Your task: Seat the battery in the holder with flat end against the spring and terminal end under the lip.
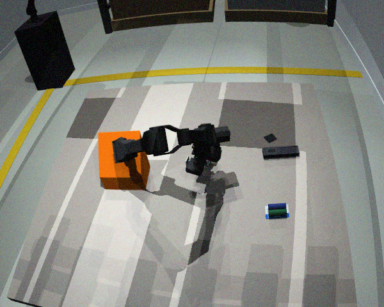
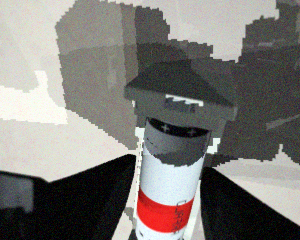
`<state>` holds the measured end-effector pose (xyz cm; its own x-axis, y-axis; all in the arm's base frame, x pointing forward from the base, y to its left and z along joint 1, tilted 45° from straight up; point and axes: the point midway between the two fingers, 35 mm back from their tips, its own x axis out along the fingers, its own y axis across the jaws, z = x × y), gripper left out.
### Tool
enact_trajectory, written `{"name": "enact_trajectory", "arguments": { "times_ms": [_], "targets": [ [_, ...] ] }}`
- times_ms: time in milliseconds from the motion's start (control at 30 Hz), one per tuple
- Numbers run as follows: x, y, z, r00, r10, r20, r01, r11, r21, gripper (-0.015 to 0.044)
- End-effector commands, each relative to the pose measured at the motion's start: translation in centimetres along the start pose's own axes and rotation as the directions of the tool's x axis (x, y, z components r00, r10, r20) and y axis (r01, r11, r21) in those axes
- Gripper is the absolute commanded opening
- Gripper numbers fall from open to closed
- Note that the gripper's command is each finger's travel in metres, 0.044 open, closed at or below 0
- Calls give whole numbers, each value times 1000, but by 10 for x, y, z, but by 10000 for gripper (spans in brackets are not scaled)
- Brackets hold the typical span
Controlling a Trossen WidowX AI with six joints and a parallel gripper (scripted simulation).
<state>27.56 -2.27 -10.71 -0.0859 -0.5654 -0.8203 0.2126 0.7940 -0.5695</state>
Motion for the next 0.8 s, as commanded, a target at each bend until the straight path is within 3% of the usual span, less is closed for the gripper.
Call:
{"name": "enact_trajectory", "arguments": {
  "times_ms": [0,367,700,767],
  "targets": [
    [-2,0,0,1000,-1,0,1,1000,-3,179],
    [-15,2,-3,1000,1,0,-1,1000,0,179],
    [-86,12,-17,1000,5,-1,-5,1000,0,440],
    [-86,13,-18,1000,5,-1,-5,1000,0,440]
  ]
}}
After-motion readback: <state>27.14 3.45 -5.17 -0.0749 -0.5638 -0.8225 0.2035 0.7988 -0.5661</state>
